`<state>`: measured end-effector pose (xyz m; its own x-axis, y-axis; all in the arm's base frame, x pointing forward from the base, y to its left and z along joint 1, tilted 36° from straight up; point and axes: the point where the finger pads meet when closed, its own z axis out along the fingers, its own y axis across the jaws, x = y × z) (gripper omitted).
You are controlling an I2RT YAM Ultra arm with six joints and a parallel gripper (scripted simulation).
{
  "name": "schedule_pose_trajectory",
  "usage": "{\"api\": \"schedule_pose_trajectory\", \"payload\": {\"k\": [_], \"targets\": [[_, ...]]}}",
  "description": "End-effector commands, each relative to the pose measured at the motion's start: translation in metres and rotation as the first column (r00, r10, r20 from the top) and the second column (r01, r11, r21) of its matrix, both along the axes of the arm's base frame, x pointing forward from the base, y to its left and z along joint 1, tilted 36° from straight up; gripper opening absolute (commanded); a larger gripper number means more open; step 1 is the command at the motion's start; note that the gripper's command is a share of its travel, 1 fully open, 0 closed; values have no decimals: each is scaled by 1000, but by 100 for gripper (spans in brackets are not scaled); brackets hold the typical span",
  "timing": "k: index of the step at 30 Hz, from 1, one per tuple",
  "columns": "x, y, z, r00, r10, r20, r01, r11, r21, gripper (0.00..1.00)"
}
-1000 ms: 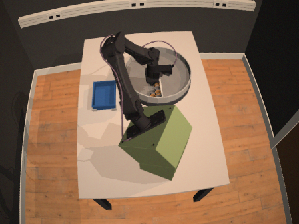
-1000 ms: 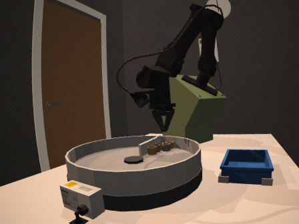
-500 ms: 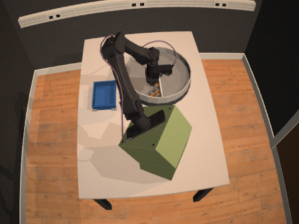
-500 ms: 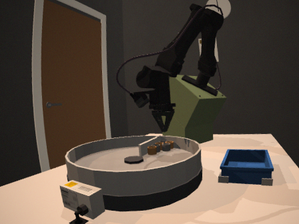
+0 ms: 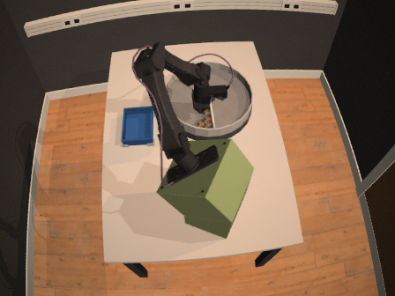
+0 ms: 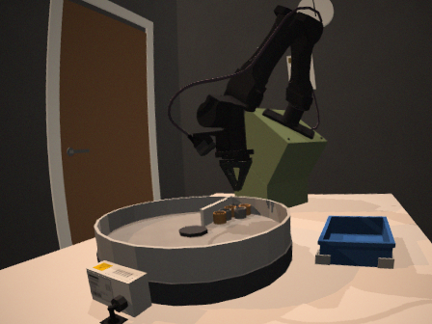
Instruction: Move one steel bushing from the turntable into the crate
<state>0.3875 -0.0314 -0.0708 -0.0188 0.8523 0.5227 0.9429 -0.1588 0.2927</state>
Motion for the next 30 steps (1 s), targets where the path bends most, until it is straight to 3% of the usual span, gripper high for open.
{"api": "schedule_pose_trajectory", "payload": {"k": [1, 30], "targets": [[-13, -9, -12, 999, -28, -36, 28, 1000, -4, 13], [-7, -14, -6, 1000, -27, -10, 27, 1000, -14, 13]]}}
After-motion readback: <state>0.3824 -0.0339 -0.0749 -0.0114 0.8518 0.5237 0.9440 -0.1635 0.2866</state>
